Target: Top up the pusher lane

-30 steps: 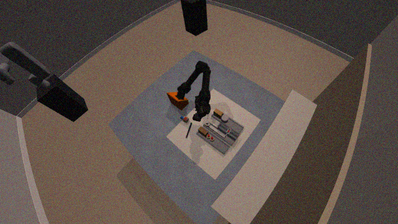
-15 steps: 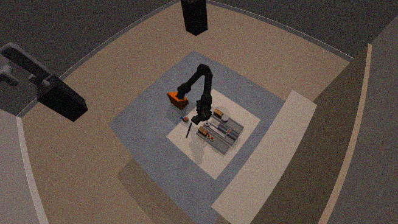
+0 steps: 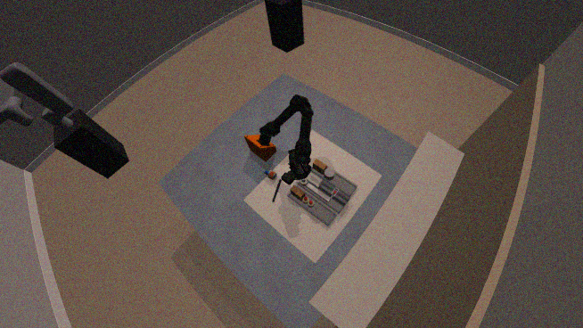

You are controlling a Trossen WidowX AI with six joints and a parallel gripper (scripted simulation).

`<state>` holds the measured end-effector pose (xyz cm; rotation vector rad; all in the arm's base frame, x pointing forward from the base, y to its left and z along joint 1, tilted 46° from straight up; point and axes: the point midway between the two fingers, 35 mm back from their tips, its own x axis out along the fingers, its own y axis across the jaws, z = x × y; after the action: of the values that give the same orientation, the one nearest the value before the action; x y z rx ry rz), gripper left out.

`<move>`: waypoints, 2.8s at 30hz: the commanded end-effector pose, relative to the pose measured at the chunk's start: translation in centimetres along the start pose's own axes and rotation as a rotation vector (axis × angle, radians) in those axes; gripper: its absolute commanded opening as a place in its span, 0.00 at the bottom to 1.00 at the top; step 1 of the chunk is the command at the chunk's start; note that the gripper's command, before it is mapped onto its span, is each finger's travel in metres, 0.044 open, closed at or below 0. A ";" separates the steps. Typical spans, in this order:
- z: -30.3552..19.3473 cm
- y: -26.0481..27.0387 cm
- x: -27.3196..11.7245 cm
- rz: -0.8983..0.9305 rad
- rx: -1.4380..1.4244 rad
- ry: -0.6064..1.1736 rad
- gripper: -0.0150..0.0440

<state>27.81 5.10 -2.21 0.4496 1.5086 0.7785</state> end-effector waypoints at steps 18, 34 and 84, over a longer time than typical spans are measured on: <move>0.7 0.0 0.3 0.006 0.008 0.002 0.25; 1.4 0.0 0.3 0.006 0.008 0.002 0.25; 3.8 0.0 0.1 0.006 0.007 0.001 0.25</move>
<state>30.19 5.91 -2.47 0.4660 1.5494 0.7744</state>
